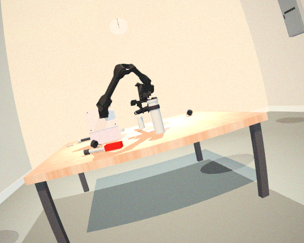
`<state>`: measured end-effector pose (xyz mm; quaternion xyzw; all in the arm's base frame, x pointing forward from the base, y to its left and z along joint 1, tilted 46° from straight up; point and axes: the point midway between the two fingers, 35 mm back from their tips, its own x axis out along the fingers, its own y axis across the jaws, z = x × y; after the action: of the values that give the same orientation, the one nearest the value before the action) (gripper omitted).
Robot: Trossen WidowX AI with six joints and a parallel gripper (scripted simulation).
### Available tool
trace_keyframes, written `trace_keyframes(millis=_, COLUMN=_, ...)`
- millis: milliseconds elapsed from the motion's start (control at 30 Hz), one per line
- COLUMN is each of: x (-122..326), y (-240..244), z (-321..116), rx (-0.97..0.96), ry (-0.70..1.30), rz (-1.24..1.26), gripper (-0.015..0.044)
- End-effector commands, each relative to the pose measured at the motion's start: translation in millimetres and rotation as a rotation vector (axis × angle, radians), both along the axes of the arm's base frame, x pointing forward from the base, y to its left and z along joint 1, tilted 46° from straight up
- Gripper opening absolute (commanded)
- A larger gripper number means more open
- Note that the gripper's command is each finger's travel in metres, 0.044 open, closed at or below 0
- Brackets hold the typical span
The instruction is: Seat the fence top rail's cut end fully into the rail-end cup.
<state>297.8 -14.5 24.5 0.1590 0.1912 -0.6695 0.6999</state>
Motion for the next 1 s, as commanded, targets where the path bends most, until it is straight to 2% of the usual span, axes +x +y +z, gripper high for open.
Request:
trace_keyframes(millis=0, x=2.2, y=-0.8, z=5.2, rx=0.002, ry=-0.010, rz=0.005, gripper=0.0000)
trace_keyframes(millis=967, x=1.7, y=-10.4, z=11.7, rx=-0.004, ry=0.000, rz=0.001, gripper=0.0000)
